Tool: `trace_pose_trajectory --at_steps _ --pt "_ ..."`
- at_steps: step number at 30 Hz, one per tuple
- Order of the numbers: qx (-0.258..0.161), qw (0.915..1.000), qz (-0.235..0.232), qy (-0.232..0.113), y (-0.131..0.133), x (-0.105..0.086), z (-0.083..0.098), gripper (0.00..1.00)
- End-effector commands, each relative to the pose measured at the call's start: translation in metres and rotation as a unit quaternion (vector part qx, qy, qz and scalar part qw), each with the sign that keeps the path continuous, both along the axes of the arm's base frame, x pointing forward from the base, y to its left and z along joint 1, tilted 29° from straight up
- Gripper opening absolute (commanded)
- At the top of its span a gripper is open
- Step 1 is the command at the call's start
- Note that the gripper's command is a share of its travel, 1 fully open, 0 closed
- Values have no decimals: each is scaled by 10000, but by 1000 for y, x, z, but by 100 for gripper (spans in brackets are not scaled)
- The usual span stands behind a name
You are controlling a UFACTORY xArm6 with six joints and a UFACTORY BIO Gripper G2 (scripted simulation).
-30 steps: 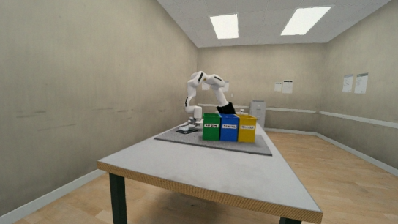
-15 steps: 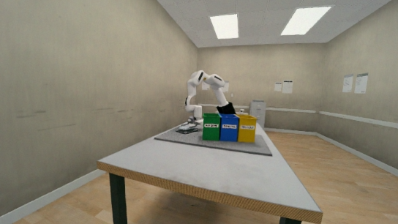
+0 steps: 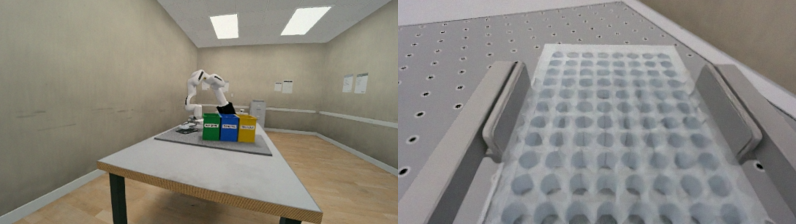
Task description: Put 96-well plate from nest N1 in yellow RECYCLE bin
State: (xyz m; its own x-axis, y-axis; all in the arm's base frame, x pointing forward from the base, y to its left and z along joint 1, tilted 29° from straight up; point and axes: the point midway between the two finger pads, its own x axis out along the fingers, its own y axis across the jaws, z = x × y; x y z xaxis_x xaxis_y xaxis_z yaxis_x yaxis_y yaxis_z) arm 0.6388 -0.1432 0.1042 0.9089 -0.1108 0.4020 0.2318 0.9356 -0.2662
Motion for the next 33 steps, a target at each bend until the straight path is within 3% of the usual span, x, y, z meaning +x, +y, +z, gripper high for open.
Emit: trace_pose_trajectory --at_steps 1,33 --pt "-2 10000 3 -11 3 -2 8 0" --pt "-1 10000 3 -12 18 -18 49 0"
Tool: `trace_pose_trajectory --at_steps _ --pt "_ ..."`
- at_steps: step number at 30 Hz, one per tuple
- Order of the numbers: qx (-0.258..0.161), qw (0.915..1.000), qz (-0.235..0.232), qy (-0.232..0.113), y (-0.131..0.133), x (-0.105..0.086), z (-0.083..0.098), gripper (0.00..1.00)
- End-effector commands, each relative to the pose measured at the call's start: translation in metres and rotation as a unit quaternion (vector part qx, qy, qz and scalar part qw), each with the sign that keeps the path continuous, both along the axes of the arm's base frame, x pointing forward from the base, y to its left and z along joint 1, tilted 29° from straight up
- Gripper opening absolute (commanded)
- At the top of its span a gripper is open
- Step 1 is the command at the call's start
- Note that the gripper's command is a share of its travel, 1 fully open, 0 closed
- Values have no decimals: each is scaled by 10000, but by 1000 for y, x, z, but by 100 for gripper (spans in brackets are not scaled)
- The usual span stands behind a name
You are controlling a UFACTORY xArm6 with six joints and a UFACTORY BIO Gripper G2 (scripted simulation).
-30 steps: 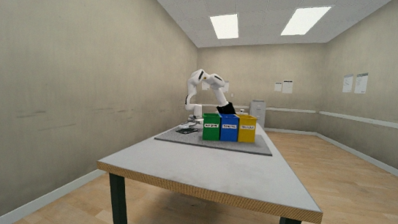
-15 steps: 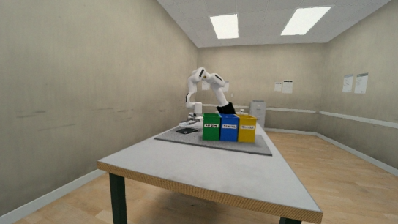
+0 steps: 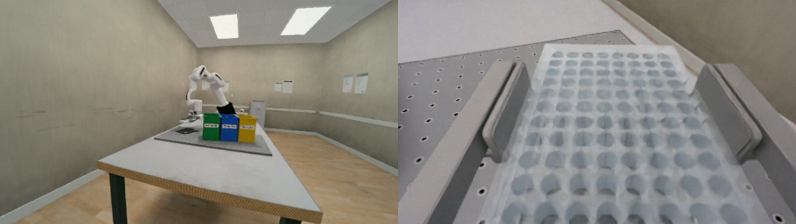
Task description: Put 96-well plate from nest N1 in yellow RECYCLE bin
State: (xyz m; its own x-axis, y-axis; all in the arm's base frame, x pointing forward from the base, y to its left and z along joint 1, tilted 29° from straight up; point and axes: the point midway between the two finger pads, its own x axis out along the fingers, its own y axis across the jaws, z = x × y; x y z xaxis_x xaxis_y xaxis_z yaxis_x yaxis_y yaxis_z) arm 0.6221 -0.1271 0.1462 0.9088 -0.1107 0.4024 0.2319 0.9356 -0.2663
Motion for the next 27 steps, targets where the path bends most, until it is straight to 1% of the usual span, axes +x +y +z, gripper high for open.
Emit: trace_pose_trajectory --at_steps 1,27 --pt "-1 10000 3 -10 3 -2 8 0" --pt "-1 10000 3 -11 16 -16 43 0"
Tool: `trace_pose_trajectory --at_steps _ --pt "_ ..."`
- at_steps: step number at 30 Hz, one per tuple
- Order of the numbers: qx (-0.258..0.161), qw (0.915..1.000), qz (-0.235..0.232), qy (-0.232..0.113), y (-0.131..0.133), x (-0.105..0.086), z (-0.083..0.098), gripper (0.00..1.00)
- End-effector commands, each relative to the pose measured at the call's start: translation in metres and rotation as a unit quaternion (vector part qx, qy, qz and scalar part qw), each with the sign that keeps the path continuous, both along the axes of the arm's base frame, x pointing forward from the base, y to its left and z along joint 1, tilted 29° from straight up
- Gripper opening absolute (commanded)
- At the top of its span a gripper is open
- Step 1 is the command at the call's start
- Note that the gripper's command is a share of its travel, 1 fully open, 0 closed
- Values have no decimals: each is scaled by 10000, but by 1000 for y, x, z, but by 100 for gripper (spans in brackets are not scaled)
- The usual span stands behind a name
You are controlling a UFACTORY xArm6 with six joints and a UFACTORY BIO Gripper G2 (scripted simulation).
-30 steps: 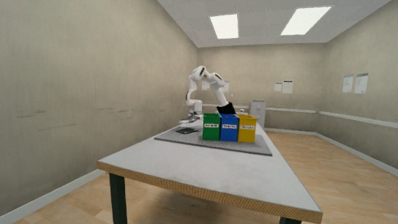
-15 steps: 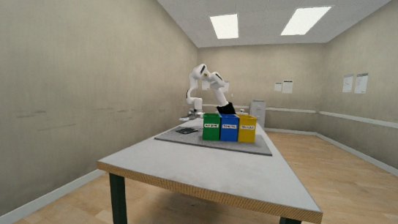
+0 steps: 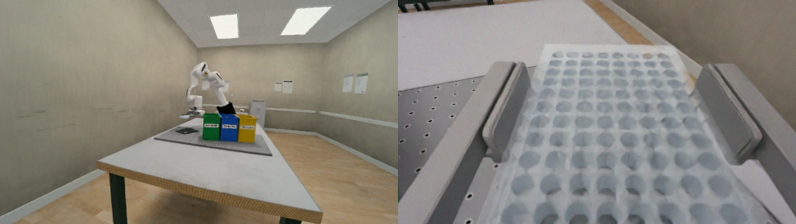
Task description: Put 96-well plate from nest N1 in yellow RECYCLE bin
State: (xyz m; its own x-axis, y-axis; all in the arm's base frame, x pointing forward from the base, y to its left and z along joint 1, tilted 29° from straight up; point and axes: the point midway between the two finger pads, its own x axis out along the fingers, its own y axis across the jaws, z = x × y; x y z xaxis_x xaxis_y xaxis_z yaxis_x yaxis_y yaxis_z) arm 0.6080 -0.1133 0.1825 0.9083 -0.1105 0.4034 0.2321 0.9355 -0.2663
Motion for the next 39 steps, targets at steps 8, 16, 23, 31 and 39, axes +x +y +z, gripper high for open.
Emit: trace_pose_trajectory --at_steps 8,16,23,31,39 --pt "1 10000 3 -5 6 -5 16 0" --pt "1 10000 3 -6 10 -10 27 0" --pt "1 10000 3 -6 13 -13 35 0" --pt "1 10000 3 -6 17 -17 46 0" --pt "1 10000 3 -6 21 -21 55 0"
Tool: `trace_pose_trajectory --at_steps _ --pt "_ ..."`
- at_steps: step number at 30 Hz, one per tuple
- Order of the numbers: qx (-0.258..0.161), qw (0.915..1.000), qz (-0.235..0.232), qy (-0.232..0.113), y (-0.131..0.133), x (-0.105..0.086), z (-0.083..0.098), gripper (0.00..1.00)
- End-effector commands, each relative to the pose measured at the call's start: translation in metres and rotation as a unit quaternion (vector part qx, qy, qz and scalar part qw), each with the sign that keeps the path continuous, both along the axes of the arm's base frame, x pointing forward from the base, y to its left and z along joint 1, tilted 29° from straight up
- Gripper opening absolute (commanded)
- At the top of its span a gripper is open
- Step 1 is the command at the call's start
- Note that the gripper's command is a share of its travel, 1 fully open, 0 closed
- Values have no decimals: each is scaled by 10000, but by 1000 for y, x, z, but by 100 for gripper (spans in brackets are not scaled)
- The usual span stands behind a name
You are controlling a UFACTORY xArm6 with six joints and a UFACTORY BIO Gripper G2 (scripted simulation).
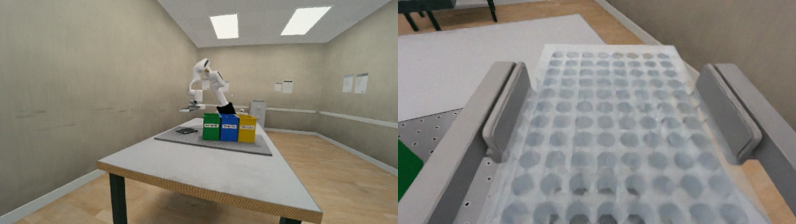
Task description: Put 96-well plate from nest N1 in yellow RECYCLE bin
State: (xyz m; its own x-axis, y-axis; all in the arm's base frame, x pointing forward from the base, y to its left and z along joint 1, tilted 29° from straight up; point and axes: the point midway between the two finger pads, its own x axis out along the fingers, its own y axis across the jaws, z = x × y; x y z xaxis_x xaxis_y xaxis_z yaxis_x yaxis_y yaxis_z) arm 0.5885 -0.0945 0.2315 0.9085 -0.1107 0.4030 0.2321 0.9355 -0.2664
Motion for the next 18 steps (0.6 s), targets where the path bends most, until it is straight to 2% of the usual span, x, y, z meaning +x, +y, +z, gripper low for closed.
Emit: trace_pose_trajectory --at_steps 1,12,18 --pt "1 10000 4 -8 3 -2 8 0" --pt "1 10000 4 -9 9 -8 24 0" --pt "1 10000 4 -9 9 -8 24 0"
